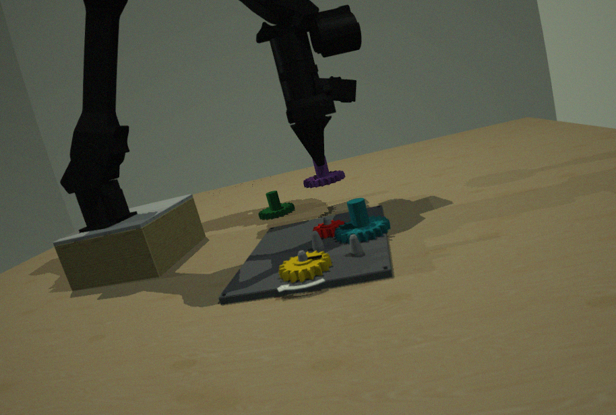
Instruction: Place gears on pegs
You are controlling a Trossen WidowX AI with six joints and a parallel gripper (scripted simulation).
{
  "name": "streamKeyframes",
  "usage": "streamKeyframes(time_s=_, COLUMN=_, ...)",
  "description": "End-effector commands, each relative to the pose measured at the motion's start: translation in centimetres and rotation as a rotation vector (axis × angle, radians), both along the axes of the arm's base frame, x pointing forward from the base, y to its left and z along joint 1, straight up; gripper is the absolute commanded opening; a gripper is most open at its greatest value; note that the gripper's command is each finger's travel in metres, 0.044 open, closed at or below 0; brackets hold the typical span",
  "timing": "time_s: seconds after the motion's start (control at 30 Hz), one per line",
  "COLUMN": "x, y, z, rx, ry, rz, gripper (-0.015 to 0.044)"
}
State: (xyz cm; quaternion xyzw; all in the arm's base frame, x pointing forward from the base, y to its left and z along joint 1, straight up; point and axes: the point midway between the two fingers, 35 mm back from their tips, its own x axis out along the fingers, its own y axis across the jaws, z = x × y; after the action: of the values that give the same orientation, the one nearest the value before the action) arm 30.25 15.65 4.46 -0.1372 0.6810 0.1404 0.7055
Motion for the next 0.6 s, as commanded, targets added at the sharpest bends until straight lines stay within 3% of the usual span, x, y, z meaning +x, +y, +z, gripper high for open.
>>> streamKeyframes(time_s=0.0, x=0.1, y=-0.1, z=1.2, rx=-0.002, ry=-0.004, rz=0.000, gripper=0.0000)
streamKeyframes(time_s=0.57, x=-0.1, y=-0.3, z=5.9, rx=0.000, ry=-0.004, rz=-0.001, gripper=0.0000)
